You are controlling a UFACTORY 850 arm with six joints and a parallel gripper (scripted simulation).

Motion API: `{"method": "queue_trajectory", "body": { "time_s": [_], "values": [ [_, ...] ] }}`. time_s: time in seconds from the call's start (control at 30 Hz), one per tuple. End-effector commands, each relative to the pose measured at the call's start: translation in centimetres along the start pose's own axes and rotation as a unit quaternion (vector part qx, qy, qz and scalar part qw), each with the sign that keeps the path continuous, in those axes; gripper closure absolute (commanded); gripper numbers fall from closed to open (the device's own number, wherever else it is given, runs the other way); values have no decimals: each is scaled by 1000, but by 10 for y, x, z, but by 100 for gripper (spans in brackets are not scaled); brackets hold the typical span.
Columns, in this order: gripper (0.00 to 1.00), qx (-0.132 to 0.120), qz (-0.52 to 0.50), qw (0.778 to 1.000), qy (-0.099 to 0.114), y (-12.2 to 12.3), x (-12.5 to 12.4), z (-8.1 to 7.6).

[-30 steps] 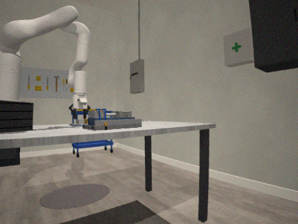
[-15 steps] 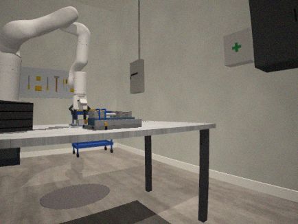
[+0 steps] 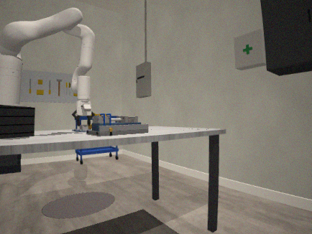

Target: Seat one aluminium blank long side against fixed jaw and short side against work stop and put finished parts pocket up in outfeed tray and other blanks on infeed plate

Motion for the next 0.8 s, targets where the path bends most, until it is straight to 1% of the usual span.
{"method": "queue_trajectory", "body": {
  "time_s": [0.0, 0.77],
  "values": [
    [31, 0, 0, 1000, -1, 0, -1, 1],
    [31, 0, 0, 1000, -1, 0, -1, 4]
  ]
}}
Point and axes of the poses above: the point where the finger pads meet when closed, its own z axis out along the fingers, its own x axis across the jaws, y = z × x, the point moved 10 cm from there along -z, back along the fingers, and after that the axes turned 9 degrees about z, right-handed, at the moved point
